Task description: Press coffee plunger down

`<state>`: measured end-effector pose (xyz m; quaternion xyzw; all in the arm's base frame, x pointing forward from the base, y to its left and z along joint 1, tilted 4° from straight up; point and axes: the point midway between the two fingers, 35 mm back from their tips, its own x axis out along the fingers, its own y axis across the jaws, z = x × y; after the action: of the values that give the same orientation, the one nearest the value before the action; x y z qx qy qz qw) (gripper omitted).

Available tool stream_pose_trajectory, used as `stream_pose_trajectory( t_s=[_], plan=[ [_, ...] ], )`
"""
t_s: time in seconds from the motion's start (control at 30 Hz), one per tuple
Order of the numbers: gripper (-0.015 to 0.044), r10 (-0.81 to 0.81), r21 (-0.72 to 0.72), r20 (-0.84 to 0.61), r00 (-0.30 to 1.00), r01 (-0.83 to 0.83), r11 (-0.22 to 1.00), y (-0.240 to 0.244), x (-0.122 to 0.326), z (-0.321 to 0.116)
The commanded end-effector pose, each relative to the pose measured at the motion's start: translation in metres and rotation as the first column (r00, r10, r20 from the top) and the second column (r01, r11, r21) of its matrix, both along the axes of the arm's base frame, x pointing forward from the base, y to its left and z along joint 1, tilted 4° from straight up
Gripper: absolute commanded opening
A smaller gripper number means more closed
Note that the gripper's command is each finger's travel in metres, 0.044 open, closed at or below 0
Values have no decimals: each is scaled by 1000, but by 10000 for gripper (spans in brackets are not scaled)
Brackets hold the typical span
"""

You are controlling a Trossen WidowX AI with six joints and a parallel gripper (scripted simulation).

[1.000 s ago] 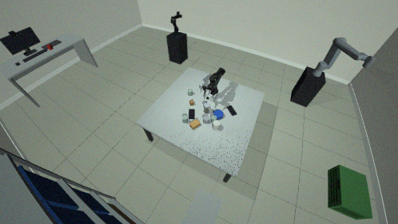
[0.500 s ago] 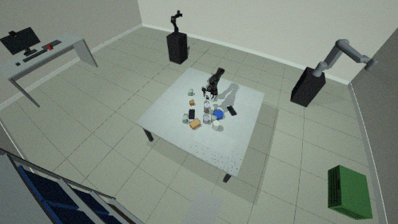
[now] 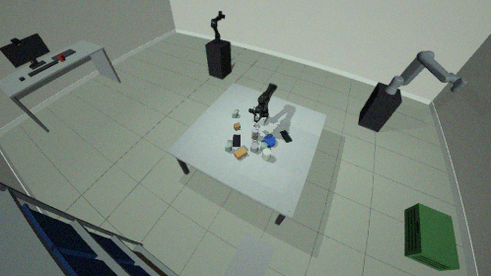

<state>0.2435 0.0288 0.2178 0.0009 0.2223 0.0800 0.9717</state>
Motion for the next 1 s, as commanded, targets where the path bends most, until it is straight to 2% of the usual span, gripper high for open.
stream_pose_trajectory(
  t_s=[0.0, 0.97],
  plan=[
    [121, -2, 2, -1, 1000, 2, 1000, 0, 0, -1],
    [121, -2, 3, 0, 1000, 2, 1000, 2, 9, -36]
  ],
)
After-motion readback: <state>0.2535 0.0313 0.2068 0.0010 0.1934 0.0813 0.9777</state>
